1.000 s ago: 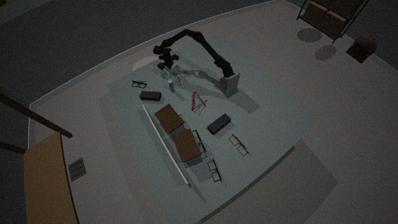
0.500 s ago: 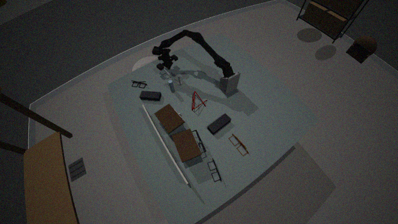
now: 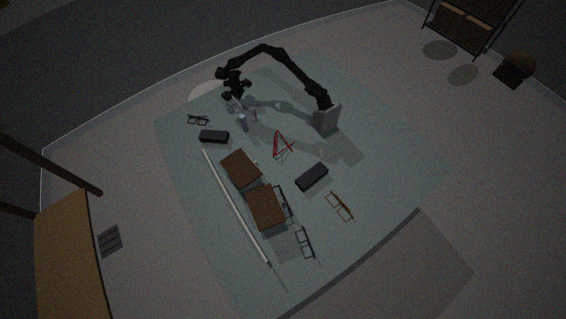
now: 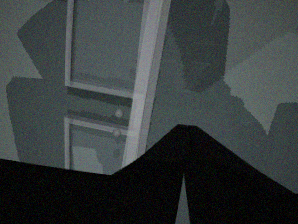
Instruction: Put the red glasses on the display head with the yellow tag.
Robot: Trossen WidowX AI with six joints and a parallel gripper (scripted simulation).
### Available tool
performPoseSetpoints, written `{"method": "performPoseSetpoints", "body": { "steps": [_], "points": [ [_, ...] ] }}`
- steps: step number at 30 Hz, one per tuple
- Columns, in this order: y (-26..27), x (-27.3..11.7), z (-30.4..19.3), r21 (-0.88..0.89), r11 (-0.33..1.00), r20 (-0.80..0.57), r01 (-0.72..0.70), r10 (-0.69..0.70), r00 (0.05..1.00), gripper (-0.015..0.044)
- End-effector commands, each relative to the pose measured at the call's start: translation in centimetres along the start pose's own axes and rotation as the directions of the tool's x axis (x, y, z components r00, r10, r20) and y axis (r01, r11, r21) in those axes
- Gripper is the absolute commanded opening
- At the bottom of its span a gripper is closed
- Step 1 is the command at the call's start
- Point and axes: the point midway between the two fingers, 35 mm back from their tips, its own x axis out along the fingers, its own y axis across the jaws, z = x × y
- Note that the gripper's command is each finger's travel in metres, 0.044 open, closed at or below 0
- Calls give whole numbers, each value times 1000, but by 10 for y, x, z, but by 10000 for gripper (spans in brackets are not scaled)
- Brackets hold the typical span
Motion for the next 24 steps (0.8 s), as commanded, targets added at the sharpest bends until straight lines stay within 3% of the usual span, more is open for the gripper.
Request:
{"method": "performPoseSetpoints", "body": {
  "steps": [1, 24],
  "points": [
    [2, 1, 0, 4, 1000, 0, 5, -5, 1000, 0],
    [17, 1, -1, 4, 1000, 0, 5, -5, 1000, 0]
  ]
}}
